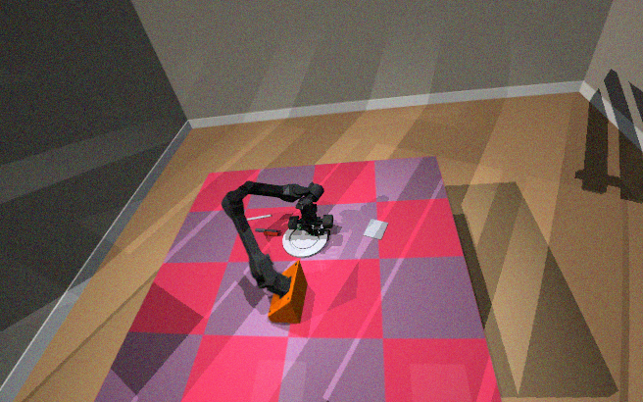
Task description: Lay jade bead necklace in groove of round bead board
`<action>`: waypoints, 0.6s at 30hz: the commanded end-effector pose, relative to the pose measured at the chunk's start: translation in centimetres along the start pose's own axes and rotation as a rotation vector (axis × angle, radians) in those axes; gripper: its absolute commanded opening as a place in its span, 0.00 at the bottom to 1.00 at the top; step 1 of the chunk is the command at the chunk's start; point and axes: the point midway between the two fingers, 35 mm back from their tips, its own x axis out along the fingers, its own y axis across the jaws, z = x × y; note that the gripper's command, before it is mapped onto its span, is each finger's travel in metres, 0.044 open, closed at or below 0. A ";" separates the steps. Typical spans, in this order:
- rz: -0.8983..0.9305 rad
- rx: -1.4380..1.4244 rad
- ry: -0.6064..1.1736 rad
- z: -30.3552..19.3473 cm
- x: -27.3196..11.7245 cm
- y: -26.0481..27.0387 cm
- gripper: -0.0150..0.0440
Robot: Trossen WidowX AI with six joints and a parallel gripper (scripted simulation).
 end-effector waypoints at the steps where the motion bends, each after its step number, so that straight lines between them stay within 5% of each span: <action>1: 0.002 -0.002 -0.002 0.0 0.0 0.0 0.25; 18: 0.008 0.005 0.001 0.1 -0.6 -0.4 0.25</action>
